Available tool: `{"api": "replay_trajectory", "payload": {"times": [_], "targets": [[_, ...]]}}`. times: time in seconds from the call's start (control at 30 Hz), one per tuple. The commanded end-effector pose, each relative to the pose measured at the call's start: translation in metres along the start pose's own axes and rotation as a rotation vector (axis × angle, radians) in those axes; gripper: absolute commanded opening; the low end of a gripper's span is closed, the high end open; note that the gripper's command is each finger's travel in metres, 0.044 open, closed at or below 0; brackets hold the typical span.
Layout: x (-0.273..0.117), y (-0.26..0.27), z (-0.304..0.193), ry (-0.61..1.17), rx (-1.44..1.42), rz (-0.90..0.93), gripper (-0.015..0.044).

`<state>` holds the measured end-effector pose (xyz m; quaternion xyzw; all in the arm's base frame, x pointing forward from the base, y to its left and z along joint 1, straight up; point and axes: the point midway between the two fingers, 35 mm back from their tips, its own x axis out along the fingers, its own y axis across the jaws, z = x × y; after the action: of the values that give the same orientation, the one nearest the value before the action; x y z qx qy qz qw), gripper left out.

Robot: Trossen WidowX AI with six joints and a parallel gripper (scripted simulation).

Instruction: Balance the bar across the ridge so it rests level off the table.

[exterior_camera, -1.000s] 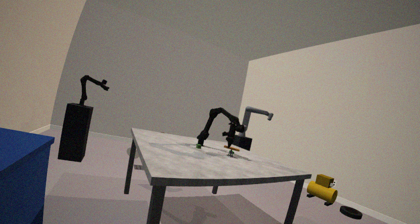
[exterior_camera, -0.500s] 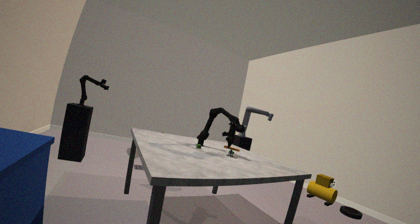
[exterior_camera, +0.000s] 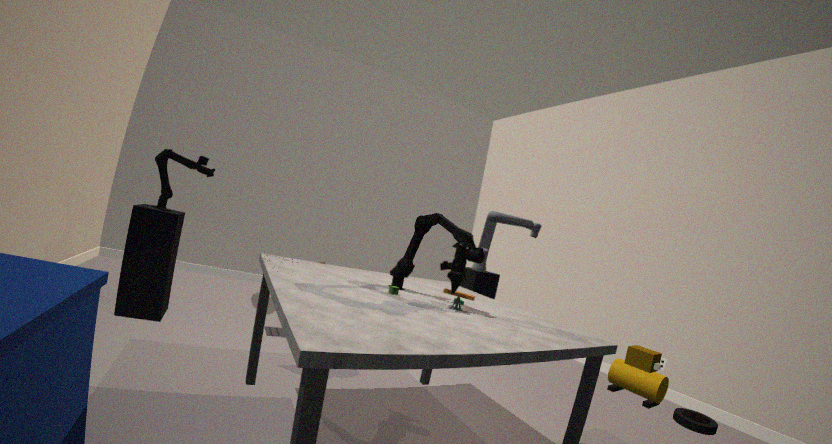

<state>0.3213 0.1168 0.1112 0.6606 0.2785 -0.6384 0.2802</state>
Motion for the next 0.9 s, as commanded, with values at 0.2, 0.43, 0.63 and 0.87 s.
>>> {"api": "replay_trajectory", "payload": {"times": [0.2,0.43,0.63,0.87], "targets": [[0.0016,-0.0001,0.0000,0.000,0.003,0.000,0.0000],[0.0022,-0.0001,0.0002,0.000,0.003,0.000,0.0000],[0.0027,-0.0001,0.0002,0.000,0.003,0.000,0.0000],[0.0030,-0.0002,0.0004,0.000,0.003,0.000,0.0000]]}}
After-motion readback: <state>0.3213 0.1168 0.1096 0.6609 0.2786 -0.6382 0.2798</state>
